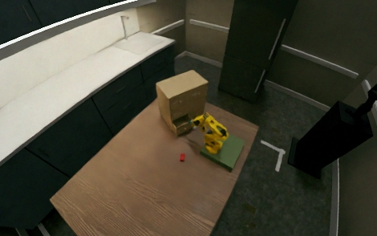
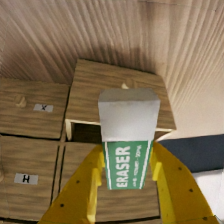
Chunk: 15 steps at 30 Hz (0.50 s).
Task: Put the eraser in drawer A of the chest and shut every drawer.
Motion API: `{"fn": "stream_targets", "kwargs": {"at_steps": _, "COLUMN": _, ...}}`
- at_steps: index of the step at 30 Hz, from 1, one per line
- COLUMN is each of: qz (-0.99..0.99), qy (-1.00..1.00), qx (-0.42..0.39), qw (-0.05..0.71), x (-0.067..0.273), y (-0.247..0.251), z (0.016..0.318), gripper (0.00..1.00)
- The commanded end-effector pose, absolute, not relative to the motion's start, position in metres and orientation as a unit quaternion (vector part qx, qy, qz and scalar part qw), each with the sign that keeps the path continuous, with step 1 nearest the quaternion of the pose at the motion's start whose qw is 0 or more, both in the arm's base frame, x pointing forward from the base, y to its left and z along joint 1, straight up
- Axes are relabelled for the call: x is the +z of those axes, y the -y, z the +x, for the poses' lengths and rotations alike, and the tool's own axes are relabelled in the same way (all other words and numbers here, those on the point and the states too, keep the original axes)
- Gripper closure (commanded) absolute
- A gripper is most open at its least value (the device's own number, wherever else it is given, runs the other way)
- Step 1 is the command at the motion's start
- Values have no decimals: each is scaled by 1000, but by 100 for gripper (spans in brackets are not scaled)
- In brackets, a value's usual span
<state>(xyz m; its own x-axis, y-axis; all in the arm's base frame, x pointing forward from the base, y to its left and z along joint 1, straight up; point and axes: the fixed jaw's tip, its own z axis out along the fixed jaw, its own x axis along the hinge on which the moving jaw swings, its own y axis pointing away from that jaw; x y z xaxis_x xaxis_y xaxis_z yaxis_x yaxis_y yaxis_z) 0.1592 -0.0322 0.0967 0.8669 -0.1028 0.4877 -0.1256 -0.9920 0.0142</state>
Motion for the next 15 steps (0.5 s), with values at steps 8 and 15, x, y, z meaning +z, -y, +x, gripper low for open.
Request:
{"fn": "stream_targets", "kwargs": {"at_steps": 8, "qz": 964, "qy": 67, "qx": 257, "qw": 22, "x": 99, "y": 35, "z": 170, "gripper": 100}}
{"fn": "stream_targets", "kwargs": {"at_steps": 15, "qz": 964, "qy": 67, "qx": 257, "qw": 22, "x": 99, "y": 36, "z": 180, "gripper": 100}}
